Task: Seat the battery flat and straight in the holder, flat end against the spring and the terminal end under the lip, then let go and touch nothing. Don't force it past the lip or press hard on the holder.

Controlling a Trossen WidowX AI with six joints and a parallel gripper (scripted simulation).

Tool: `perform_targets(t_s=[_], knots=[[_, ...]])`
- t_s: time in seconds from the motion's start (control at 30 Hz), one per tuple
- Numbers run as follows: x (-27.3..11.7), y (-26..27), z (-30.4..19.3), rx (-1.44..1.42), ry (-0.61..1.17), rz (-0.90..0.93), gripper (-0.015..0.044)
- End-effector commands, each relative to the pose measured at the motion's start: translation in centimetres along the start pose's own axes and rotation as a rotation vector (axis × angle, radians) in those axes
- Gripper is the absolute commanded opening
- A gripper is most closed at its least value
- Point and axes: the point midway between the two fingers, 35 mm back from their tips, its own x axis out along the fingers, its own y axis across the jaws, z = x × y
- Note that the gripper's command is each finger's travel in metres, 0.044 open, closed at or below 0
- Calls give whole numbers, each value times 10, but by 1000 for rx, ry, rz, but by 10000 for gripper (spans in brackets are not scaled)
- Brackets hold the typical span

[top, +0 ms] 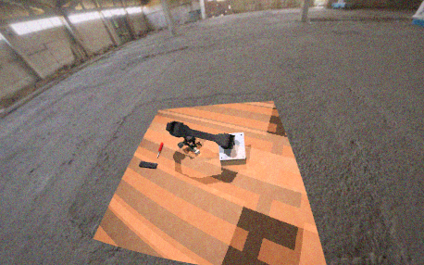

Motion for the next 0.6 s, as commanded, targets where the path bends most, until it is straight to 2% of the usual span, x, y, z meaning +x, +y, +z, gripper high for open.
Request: perform_targets(t_s=[0.0,0.57], knots=[[0,1,-3,-7,27,15,81],[4,2,-3,-14,99,33,81]])
